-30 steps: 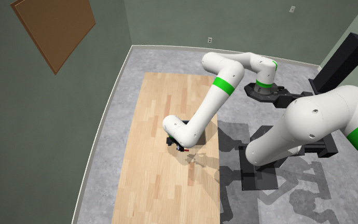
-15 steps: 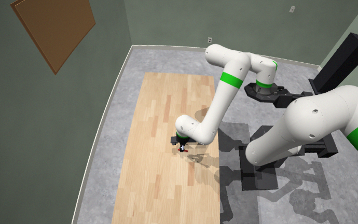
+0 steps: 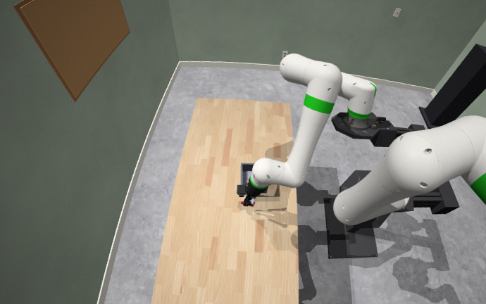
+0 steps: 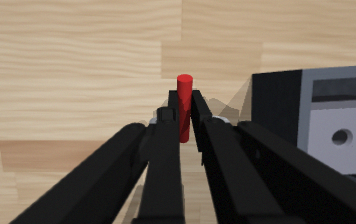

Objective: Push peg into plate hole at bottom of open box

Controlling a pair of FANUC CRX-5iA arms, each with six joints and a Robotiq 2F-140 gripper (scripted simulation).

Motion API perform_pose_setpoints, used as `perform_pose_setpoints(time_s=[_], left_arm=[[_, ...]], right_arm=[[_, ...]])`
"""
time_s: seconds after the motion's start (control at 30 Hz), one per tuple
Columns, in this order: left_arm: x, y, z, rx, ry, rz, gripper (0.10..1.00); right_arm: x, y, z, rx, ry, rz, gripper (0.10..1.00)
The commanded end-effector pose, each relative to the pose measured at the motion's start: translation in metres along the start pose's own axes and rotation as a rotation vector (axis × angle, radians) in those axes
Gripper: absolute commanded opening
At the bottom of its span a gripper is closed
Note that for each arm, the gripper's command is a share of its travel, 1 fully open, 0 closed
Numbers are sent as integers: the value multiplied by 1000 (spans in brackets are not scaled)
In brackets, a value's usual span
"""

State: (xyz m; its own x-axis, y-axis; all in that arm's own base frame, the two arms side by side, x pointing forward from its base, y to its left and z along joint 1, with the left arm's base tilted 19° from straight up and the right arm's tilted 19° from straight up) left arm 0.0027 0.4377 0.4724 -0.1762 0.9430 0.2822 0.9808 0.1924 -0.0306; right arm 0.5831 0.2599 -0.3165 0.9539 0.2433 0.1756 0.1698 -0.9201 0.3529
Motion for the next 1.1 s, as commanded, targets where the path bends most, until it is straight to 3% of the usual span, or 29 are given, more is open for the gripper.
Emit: perform_pose_setpoints(time_s=[0.0,0.13,0.2,0.4,0.57,0.7,0.77,1.07], left_arm=[[0,0,-1,0,2,0,1000],[0,0,-1,0,2,0,1000],[0,0,-1,0,2,0,1000],[0,0,-1,0,2,0,1000],[0,0,-1,0,2,0,1000],[0,0,-1,0,2,0,1000],[0,0,-1,0,2,0,1000],[0,0,-1,0,2,0,1000]], right_arm=[[-5,1,0,-15,105,8,99],[-8,1,1,-23,156,8,99],[-8,1,1,-23,156,8,99],[-15,-1,2,-38,253,8,99],[-23,-2,5,-58,370,8,99],[-31,-3,8,-78,498,9,99],[-31,-3,8,-78,498,9,99],[-45,-6,18,-117,735,9,99]])
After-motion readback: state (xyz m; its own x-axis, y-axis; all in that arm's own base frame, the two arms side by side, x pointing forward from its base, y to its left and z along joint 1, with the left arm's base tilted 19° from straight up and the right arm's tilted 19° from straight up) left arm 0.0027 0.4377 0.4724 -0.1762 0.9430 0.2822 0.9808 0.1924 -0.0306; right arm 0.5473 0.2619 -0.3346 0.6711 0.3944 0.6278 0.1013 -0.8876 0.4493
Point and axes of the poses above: on each arm, the point where the finger pads meet when closed, its own z axis out along the fingers, its own y axis across the jaws, x = y × z, the point moved 7 cm from there along -z, back along the fingers, and after that the axes turned 9 degrees about -z, right-handed, at the moved point
